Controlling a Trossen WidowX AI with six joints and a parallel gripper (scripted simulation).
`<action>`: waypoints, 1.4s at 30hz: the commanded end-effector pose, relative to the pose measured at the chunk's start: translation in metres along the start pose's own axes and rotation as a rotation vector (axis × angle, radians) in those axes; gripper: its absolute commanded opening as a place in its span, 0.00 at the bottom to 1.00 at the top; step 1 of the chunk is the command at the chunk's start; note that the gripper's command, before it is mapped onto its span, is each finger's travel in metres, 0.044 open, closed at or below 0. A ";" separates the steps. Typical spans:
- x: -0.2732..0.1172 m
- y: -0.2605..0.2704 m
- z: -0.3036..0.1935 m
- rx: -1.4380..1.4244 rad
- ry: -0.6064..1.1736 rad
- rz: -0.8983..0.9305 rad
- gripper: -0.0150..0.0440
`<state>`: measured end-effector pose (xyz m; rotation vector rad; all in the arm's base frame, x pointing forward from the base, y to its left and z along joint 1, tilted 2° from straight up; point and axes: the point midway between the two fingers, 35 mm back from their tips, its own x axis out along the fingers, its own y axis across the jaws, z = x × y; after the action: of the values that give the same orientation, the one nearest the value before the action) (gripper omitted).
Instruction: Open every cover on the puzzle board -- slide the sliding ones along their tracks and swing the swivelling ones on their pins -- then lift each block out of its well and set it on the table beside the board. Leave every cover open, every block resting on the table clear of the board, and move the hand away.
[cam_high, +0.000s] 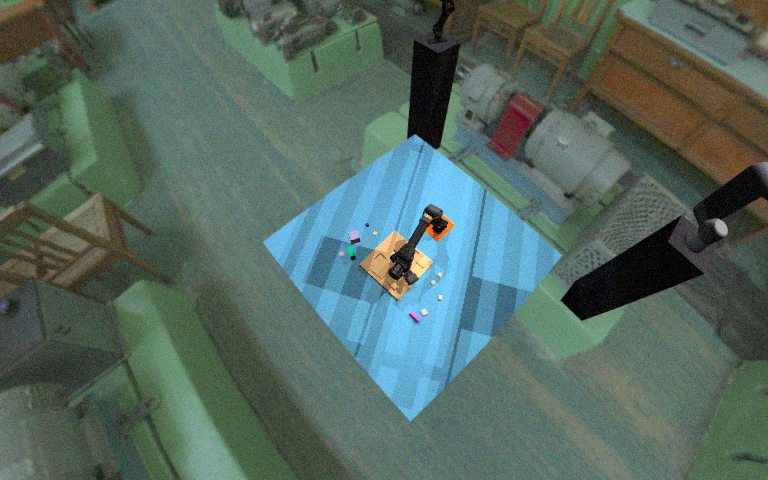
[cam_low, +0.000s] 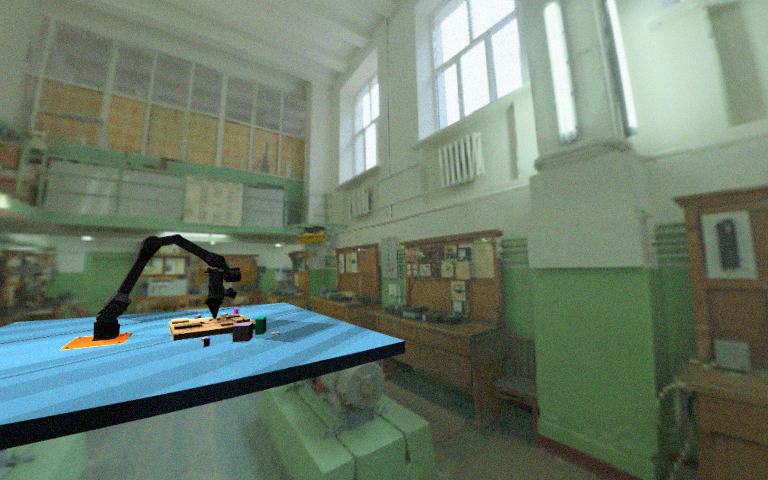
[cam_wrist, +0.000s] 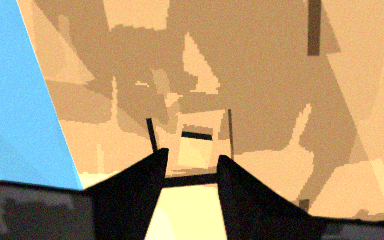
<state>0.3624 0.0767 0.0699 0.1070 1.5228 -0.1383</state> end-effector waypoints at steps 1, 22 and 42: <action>0.005 -0.001 -0.002 -0.001 0.005 -0.004 0.50; 0.016 -0.001 -0.002 -0.001 0.005 -0.004 0.50; 0.013 0.000 -0.001 0.001 0.003 -0.001 0.39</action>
<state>0.3621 0.0761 0.0554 0.1072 1.5257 -0.1401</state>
